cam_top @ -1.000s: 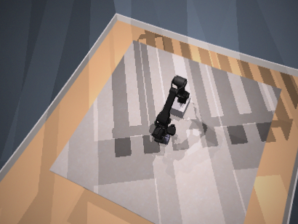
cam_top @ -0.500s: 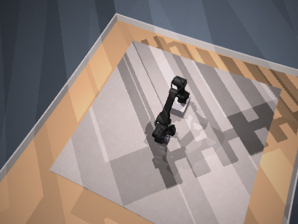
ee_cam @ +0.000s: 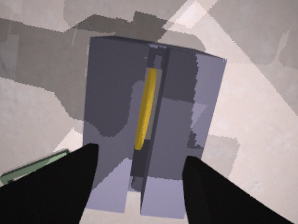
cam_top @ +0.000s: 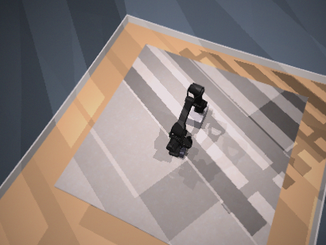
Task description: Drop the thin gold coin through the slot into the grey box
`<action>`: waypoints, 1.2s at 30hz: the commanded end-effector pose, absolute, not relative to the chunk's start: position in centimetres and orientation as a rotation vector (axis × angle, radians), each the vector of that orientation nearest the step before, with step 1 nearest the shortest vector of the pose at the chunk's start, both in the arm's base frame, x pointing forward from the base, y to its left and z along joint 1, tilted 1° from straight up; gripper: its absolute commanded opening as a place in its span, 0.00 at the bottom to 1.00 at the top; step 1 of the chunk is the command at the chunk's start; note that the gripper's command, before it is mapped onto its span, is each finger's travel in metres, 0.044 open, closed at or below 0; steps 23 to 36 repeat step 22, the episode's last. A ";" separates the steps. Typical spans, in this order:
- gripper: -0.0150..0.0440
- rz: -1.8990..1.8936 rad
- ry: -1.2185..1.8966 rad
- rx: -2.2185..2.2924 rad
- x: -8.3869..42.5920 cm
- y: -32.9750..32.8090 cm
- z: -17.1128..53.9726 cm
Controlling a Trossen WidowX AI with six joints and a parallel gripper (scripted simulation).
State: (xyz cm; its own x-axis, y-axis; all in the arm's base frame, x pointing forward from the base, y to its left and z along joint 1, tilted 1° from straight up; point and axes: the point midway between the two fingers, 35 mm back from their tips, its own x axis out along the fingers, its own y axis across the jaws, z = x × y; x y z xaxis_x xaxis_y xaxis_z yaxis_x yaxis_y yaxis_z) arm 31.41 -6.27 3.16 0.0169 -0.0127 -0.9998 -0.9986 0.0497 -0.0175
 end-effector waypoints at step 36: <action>1.00 1.155 1.229 -1.189 31.0 -6.1 9.2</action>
